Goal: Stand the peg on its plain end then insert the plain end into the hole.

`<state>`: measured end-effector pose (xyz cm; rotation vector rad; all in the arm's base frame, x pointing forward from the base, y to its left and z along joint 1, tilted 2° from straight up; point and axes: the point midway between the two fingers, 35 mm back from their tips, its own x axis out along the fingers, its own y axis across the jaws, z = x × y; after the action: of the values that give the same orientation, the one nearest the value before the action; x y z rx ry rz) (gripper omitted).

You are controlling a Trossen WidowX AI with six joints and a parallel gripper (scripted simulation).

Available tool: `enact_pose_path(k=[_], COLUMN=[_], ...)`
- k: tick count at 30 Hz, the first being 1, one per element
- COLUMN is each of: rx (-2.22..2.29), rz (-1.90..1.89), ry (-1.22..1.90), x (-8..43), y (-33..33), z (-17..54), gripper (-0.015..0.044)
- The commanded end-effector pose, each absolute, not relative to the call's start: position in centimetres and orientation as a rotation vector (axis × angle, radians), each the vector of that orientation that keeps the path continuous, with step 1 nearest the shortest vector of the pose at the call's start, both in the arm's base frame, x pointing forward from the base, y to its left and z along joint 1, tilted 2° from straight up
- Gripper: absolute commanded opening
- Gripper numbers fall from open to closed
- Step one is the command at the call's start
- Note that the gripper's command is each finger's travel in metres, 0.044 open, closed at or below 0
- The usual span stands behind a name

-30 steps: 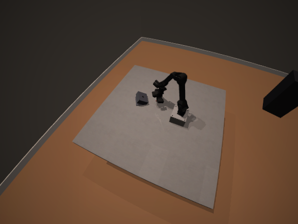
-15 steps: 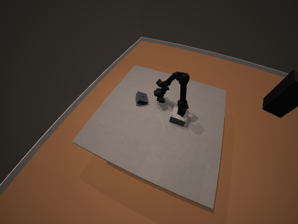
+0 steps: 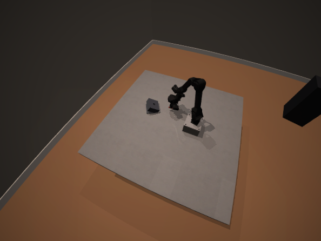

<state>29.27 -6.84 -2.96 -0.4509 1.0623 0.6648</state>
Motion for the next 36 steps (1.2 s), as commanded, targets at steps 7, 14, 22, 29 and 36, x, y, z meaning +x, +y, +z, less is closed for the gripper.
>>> enact_pose_path(k=[7, 14, 22, 29, 36], rx=[-0.423, -0.401, -0.375, -0.352, -0.330], rz=[0.683, 0.692, 0.702, 0.710, 0.717], ry=[0.981, 0.924, 0.859, 0.802, 0.746], x=[28.8, 28.5, 28.1, 27.8, 27.5], y=[-7.1, -7.4, -7.8, -8.1, -8.4], z=[-2.6, -2.4, -2.1, -1.9, -1.8], gripper=[0.0049, 0.0049, 0.0049, 0.0049, 0.0049])
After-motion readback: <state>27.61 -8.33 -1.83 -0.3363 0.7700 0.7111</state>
